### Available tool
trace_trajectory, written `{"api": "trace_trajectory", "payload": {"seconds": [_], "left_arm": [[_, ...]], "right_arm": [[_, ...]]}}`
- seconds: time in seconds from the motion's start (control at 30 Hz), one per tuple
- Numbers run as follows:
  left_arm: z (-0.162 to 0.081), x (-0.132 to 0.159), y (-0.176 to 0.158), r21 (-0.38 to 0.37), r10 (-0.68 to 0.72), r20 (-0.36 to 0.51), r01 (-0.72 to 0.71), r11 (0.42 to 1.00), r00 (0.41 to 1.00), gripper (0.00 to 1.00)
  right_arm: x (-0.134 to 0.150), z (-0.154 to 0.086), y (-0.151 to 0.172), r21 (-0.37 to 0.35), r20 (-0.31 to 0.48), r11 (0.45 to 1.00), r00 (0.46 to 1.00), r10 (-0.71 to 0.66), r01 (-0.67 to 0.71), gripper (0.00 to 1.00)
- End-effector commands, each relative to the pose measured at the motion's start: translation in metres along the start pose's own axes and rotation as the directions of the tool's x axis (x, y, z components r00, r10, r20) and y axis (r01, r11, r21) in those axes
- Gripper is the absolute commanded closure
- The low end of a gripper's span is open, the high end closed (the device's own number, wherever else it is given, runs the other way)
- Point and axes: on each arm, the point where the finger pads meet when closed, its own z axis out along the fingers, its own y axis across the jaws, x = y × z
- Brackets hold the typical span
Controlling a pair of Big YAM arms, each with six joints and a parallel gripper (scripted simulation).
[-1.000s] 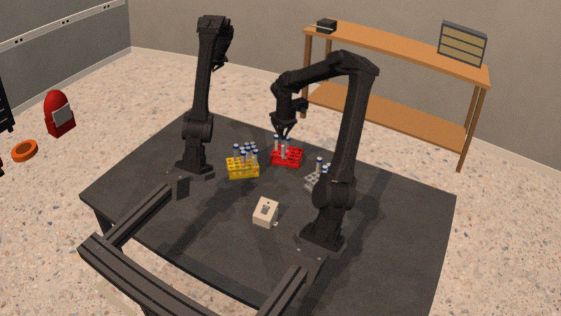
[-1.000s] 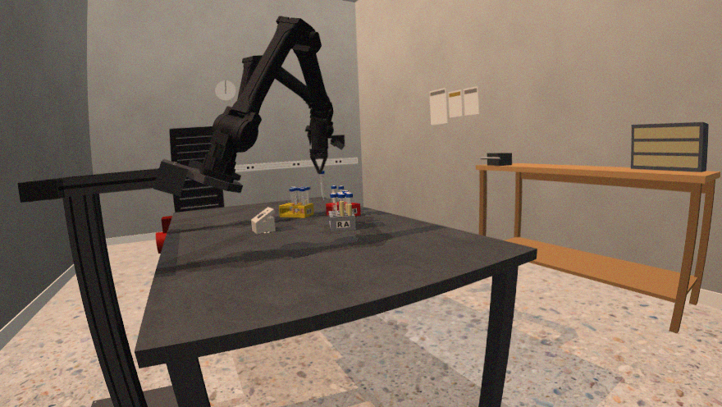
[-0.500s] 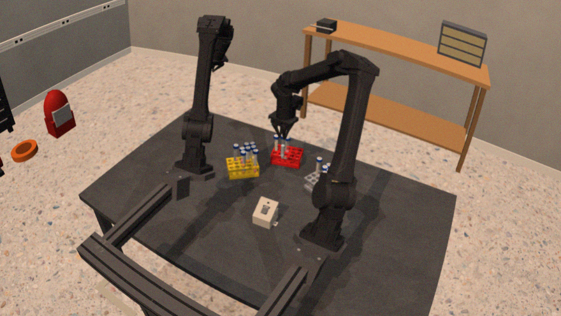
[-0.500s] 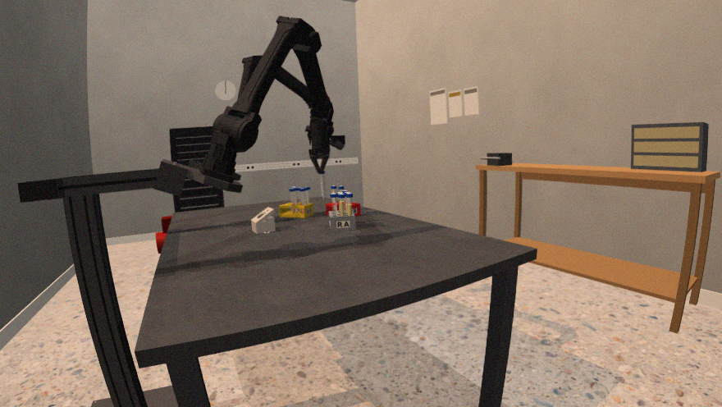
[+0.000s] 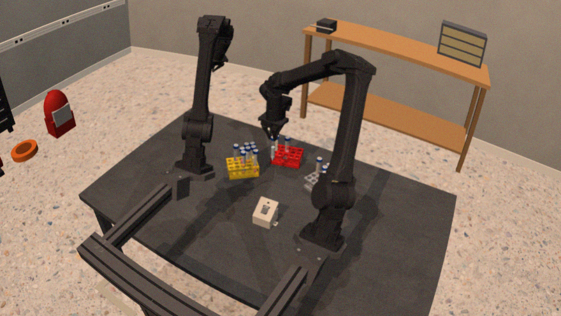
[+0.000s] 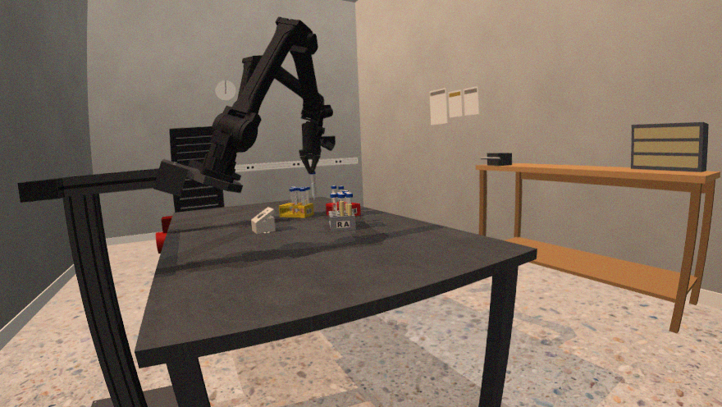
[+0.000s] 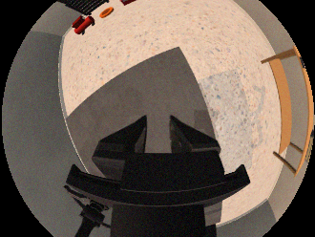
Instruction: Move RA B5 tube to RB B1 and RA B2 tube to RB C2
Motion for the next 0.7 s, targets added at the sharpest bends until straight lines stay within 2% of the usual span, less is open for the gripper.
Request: {"api": "trace_trajectory", "payload": {"seconds": [0.0,0.3,0.33,0.4,0.67], "left_arm": [[-0.013,-0.015,-0.005,0.022,-0.013,0.03,0.013,1.0,0.999,0.7],[-0.013,-0.015,-0.005,0.022,-0.013,0.03,0.013,1.0,0.999,0.7],[-0.013,-0.015,-0.005,0.022,-0.013,0.03,0.013,1.0,0.999,0.7],[-0.013,-0.015,-0.005,0.022,-0.013,0.03,0.013,1.0,0.999,0.7],[-0.013,-0.015,-0.005,0.022,-0.013,0.03,0.013,1.0,0.999,0.7]], "right_arm": [[0.015,0.006,0.014,-0.004,0.001,1.0,1.0,0.006,-0.006,1.0],[0.03,0.002,0.032,-0.013,0.008,1.0,1.0,0.01,-0.01,1.0],[0.024,-0.013,0.036,-0.039,0.025,0.999,0.999,0.022,-0.021,1.0],[0.033,-0.002,0.042,-0.022,0.015,1.0,1.0,0.014,-0.014,1.0],[0.048,-0.009,0.065,-0.036,0.021,0.999,1.0,0.02,-0.019,1.0]]}}
